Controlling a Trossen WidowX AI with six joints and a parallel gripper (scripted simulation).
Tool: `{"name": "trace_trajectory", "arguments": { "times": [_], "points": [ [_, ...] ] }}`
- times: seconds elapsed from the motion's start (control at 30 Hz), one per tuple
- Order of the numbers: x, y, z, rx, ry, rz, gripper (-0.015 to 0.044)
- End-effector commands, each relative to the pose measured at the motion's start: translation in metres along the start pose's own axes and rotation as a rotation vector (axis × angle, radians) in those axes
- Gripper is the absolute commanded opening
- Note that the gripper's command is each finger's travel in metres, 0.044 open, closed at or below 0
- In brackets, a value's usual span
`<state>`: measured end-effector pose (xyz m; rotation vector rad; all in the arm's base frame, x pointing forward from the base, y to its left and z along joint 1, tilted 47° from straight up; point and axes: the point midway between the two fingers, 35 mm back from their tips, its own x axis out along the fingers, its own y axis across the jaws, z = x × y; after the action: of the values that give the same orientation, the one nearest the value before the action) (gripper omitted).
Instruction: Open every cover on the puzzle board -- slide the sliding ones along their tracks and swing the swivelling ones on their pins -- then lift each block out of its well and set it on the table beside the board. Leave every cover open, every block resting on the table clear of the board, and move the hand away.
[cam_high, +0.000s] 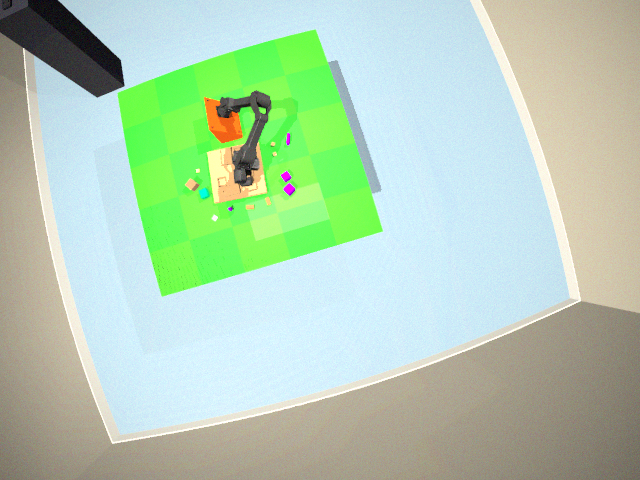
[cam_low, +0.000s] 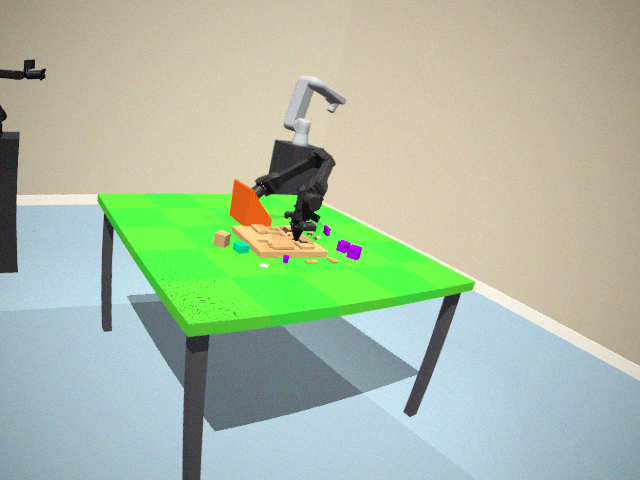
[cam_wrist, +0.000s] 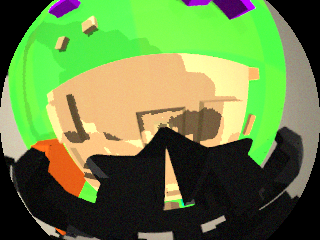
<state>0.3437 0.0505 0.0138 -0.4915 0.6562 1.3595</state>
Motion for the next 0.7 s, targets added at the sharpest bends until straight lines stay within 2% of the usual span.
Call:
{"name": "trace_trajectory", "arguments": {
  "times": [0.0,0.67],
  "points": [
    [0.0017,0.0007,0.0023,-0.003,-0.002,0.005,0.0000],
    [-0.0002,0.0000,0.0001,0.000,-0.001,0.000,0.0000]
  ]
}}
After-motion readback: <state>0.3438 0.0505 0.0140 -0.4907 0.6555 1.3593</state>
